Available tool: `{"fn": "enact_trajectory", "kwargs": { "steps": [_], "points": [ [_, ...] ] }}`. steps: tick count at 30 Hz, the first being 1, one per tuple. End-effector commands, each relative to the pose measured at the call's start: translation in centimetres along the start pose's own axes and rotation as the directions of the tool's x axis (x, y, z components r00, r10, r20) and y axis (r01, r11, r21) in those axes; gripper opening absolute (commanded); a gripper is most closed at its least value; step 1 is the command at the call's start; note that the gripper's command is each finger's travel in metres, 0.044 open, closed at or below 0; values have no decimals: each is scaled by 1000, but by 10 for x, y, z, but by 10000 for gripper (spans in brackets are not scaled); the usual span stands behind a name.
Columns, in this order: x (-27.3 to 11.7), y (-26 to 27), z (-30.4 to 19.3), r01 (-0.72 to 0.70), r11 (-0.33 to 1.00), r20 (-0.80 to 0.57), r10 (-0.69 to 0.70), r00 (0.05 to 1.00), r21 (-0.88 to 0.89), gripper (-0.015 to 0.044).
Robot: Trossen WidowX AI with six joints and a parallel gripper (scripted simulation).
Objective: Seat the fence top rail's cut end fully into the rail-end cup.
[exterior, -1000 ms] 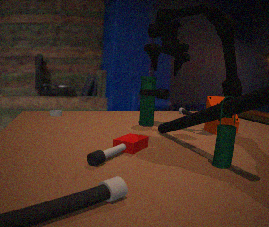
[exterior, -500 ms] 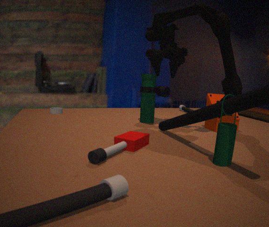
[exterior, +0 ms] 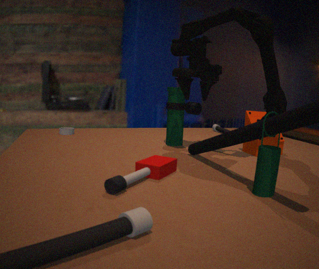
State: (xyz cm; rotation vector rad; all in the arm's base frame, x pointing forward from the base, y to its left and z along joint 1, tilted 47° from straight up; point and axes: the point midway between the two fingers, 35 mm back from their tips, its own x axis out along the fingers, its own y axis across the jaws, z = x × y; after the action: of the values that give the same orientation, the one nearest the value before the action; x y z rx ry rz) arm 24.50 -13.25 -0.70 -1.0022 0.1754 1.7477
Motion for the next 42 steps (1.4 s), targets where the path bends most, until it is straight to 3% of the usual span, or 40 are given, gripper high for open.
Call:
{"fn": "enact_trajectory", "kwargs": {
  "steps": [1, 34, 42],
  "points": [
    [7, -1, 0, 0, 1000, 3, 0, 1000, 1, 440],
    [60, -1, 2, 1, 1000, 5, -1, 1000, 0, 440],
    [60, -1, 2, 1, 1000, 5, -1, 1000, 0, 230]
  ]
}}
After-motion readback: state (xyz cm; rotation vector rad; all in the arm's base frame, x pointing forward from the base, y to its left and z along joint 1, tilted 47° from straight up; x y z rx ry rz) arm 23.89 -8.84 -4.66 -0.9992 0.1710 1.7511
